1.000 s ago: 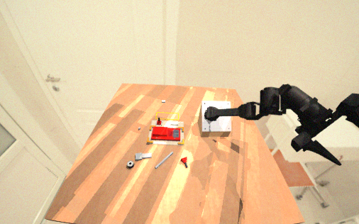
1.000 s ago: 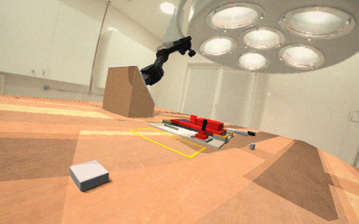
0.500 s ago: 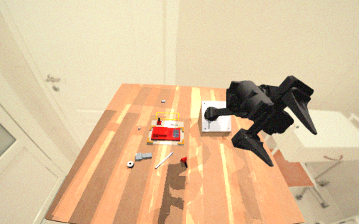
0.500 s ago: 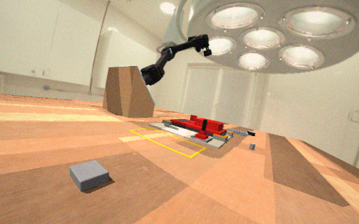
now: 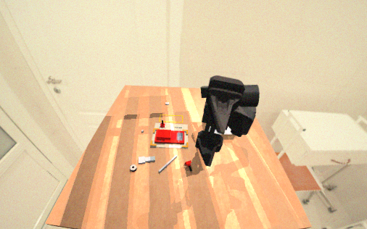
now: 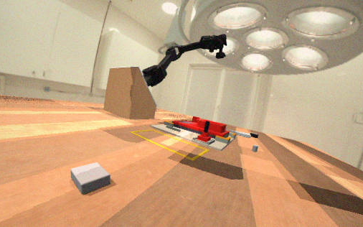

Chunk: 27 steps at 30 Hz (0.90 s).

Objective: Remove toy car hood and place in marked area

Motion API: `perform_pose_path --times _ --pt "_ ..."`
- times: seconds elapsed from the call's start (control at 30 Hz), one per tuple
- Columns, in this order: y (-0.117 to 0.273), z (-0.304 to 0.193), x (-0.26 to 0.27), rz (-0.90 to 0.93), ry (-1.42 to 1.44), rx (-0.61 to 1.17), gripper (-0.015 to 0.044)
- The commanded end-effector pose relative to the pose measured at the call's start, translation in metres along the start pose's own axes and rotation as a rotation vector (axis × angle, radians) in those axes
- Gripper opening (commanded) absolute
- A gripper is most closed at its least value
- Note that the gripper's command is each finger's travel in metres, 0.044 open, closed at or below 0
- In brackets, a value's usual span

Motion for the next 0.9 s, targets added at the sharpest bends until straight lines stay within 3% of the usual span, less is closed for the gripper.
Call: perform_pose_path --times 0.0,0.4,0.87 --pt "0.005 -0.042 0.016 0.017 -0.136 0.120 0.0440" --pt "0.042 -0.154 0.075 0.113 -0.499 0.516 0.0440" --pt "0.125 -0.246 0.166 0.211 -0.958 1.002 0.0440"
Point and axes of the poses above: the point midway between the two fingers, 35 mm back from their tips, its own y axis back along the fingers, its own x axis across the jaws, z = x × y, the point moved 10 cm from there along y, back along the fingers, and after that the axes turned 3 degrees about y, right-handed, at the moved point
